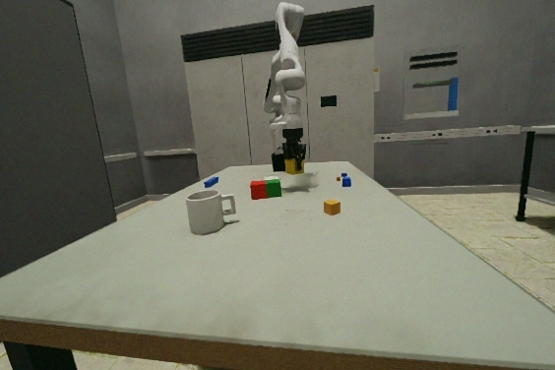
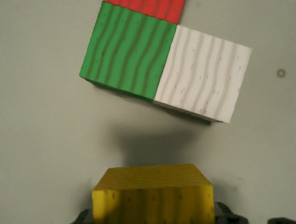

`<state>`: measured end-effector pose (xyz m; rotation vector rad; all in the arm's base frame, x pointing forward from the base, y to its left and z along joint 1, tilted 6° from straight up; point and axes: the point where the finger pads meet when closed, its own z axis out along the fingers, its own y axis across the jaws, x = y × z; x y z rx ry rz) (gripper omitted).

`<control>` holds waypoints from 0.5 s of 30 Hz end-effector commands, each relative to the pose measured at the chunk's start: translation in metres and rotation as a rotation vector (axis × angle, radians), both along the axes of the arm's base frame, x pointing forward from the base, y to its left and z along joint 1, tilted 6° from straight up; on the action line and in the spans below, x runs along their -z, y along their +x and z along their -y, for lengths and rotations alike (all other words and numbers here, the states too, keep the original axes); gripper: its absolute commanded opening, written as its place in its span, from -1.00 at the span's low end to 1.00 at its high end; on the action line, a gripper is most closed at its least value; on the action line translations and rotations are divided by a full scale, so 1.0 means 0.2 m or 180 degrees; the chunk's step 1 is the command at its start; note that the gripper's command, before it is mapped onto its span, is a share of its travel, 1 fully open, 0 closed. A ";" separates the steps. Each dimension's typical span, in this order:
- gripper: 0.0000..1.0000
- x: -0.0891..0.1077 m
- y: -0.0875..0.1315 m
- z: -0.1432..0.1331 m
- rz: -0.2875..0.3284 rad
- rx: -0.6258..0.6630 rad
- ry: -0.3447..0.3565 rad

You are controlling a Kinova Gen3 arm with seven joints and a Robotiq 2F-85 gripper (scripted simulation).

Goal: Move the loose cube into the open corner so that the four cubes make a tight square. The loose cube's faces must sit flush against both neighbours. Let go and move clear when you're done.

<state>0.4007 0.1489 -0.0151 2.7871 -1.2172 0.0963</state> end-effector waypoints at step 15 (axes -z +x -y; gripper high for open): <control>-0.80 -0.08 0.00 -0.05 0.0014 -0.0030 0.0039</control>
